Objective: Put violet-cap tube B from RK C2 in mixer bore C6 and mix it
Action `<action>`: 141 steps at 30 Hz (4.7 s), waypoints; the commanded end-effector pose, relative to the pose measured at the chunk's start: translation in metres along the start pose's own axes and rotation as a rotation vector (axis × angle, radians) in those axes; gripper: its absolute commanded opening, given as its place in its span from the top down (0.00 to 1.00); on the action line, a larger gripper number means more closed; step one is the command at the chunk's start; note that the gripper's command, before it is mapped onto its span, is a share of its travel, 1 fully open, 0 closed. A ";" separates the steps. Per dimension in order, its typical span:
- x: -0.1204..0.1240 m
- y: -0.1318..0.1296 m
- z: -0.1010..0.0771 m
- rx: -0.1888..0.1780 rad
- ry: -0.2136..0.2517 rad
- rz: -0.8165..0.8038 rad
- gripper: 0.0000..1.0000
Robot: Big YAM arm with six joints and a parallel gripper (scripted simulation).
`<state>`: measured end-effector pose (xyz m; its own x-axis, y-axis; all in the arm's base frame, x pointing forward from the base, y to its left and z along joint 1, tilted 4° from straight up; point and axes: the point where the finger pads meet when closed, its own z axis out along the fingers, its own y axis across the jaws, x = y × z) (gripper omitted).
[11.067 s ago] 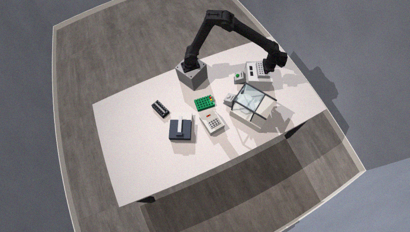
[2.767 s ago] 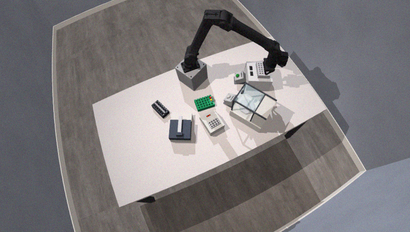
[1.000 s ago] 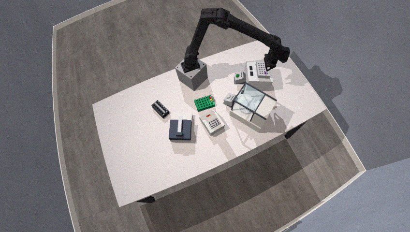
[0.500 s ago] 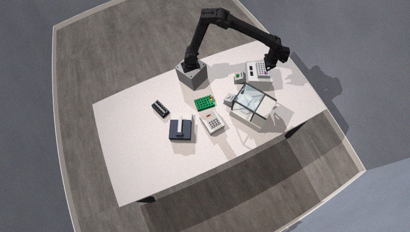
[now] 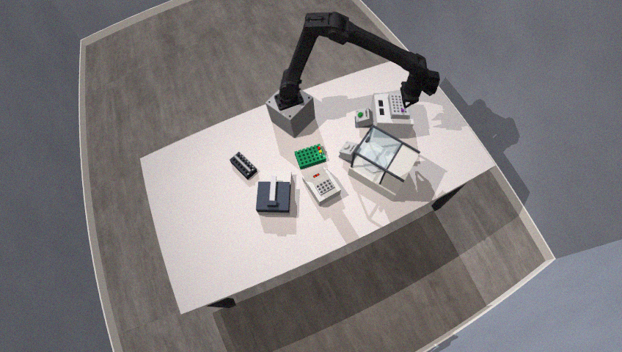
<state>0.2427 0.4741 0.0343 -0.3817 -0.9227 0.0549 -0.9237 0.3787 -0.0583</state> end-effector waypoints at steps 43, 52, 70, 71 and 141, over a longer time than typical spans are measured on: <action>0.173 0.049 0.066 -0.002 -0.038 0.001 1.00; 0.184 0.053 0.067 -0.001 -0.109 0.001 1.00; 0.210 0.052 0.070 -0.001 -0.566 -0.022 1.00; 0.212 0.052 0.070 -0.001 -0.566 -0.022 1.00; 0.186 0.045 0.131 0.001 -0.574 0.000 1.00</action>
<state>0.1232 0.2946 -0.0992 -0.3123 -0.8382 -0.4470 -0.9252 0.3753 -0.0573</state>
